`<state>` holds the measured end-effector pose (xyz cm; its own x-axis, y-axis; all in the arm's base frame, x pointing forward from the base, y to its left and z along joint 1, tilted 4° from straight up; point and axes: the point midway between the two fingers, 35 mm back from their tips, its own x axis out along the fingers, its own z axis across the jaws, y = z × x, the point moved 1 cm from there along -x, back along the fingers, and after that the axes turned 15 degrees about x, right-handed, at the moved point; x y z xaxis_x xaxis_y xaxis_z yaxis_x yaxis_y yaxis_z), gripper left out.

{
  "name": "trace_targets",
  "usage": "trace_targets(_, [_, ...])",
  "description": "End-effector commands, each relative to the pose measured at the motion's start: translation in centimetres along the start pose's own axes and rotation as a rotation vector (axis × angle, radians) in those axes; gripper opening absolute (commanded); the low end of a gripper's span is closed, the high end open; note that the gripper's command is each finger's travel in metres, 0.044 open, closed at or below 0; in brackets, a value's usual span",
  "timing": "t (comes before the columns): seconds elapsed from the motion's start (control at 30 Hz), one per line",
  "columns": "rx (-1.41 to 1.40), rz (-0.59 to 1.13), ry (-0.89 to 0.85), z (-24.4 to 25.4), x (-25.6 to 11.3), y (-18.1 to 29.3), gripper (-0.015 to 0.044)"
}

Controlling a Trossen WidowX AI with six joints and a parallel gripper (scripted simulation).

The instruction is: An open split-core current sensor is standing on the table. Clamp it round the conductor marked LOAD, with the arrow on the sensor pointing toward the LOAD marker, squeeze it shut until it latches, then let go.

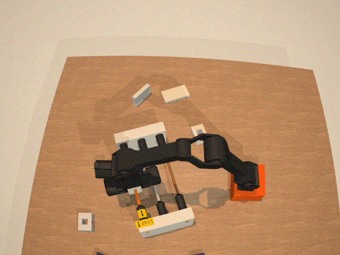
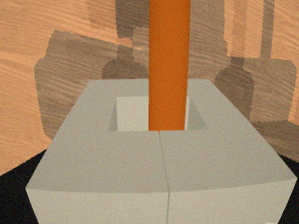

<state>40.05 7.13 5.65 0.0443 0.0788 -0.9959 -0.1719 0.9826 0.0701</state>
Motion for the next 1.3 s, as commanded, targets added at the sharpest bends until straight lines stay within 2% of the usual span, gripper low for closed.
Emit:
trace_targets(0.0, [0.000, 0.000, 0.000, 0.01, -0.01, 0.00, 0.0236])
trace_targets(0.03, [0.000, 0.000, 0.000, 0.01, -0.01, 0.00, 0.0256])
trace_targets(1.13, [0.000, 0.000, 0.000, 0.01, -0.01, 0.00, 0.0256])
trace_targets(1.27, [0.000, 0.000, 0.000, 0.00, -0.01, 0.00, 0.0229])
